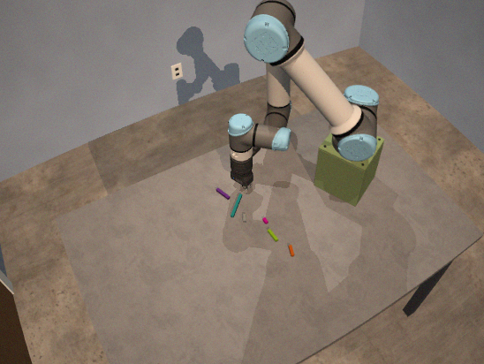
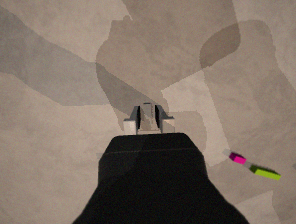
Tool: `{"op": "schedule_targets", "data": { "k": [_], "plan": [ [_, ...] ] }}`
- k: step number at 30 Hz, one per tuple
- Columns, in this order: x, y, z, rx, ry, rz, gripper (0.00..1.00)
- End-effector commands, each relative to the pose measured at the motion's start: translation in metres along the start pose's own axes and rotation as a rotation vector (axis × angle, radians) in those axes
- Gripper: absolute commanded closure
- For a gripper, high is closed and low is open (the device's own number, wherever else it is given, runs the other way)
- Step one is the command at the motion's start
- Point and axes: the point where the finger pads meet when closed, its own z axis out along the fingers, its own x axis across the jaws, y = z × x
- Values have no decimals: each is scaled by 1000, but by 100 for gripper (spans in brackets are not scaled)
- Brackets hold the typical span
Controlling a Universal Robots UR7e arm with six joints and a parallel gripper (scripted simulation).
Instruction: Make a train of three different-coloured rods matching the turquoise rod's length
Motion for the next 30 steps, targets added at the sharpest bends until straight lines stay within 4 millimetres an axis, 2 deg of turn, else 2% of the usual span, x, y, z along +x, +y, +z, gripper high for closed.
{"op": "schedule_targets", "data": {
  "k": [1,19,20,30],
  "plan": [
    [0,0,0,-1,-1,0,46],
    [0,0,0,-1,-1,0,46],
    [0,0,0,-1,-1,0,76],
    [0,0,0,-1,-1,0,76]
  ]
}}
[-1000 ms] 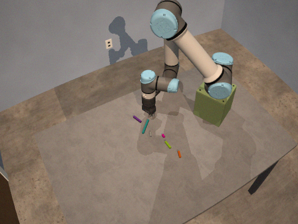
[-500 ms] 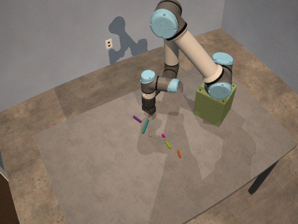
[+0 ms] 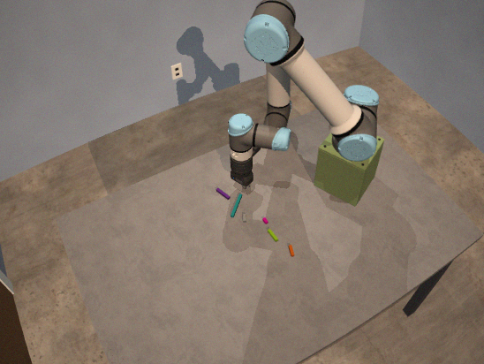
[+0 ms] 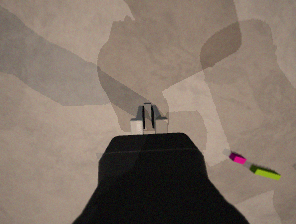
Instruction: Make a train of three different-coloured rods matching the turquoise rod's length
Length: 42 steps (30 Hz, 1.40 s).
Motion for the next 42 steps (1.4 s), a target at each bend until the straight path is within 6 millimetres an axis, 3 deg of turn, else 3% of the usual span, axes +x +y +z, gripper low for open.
{"op": "schedule_targets", "data": {
  "k": [1,33,42],
  "plan": [
    [0,0,0,-1,-1,0,76],
    [0,0,-4,-1,-1,0,76],
    [0,0,-24,-1,-1,0,76]
  ]
}}
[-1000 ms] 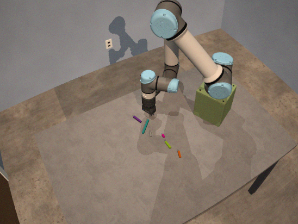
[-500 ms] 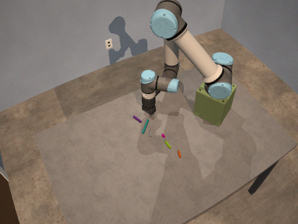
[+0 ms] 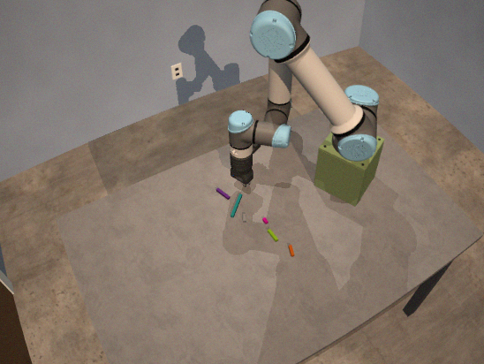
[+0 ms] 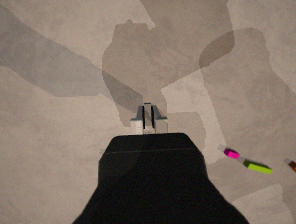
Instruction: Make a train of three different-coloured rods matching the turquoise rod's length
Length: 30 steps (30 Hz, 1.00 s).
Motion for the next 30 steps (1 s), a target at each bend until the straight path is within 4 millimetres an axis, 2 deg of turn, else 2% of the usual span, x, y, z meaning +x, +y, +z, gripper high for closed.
{"op": "schedule_targets", "data": {
  "k": [1,20,30],
  "plan": [
    [-1,0,-15,-1,-2,0,76],
    [0,0,-74,-1,-2,0,76],
    [0,0,-86,-1,-2,0,76]
  ]
}}
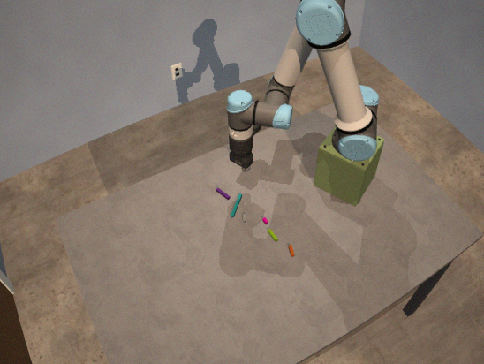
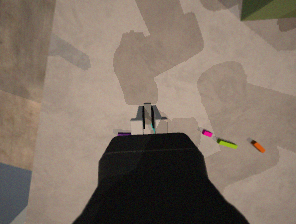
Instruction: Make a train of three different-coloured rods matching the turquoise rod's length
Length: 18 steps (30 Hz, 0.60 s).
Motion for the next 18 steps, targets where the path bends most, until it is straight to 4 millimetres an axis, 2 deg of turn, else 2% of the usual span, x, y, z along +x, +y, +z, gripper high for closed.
{"op": "schedule_targets", "data": {
  "k": [1,18],
  "plan": [
    [0,0,-5,0,0,0,76],
    [3,2,-5,0,0,-30,76]
  ]
}}
